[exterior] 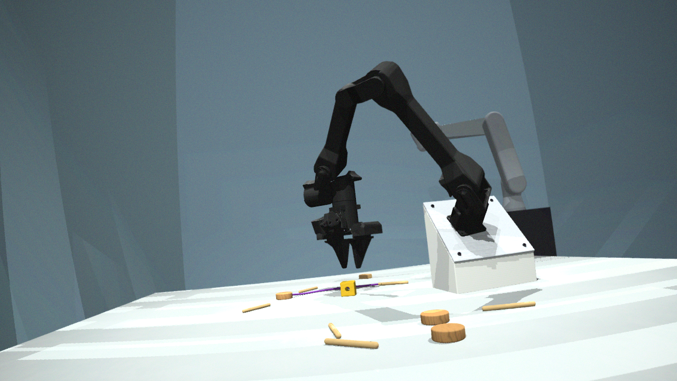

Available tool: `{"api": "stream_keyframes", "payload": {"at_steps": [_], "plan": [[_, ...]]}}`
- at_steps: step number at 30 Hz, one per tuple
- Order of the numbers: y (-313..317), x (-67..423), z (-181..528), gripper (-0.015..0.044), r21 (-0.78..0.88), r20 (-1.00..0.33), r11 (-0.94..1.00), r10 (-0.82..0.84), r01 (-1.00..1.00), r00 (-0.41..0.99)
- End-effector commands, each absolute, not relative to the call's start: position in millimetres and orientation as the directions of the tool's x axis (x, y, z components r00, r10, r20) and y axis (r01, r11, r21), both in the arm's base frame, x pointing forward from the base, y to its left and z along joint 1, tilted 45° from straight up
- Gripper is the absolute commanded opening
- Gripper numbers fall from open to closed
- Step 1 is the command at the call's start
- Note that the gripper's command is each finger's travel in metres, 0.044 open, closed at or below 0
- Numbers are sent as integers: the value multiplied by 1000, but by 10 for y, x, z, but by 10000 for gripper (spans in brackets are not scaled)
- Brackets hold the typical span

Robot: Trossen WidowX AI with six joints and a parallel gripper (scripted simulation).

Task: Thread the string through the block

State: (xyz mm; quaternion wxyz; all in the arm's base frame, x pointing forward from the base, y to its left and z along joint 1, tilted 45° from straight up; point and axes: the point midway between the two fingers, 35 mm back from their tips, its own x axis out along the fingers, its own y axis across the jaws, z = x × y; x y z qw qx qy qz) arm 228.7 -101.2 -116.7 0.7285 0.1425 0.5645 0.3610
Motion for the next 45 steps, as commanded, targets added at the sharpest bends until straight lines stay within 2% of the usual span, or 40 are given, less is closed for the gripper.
{"api": "stream_keyframes", "payload": {"at_steps": [1,5,10,18,25,32,39,45], "plan": [[-1156,2165,-1269,341,681,-730,704,676,203,105],[-1228,2067,-1336,440,589,-732,547,673,594,105],[-1309,1940,-1418,440,327,-734,213,671,921,105],[-1384,1795,-1507,440,-41,-734,-198,671,979,105],[-1437,1664,-1580,440,-355,-733,-509,672,784,105],[-1479,1537,-1649,440,-588,-730,-699,675,407,105],[-1511,1411,-1717,440,-686,-727,-725,678,-64,106],[-1528,1318,-1766,440,-645,-724,-615,681,-454,106]]}}
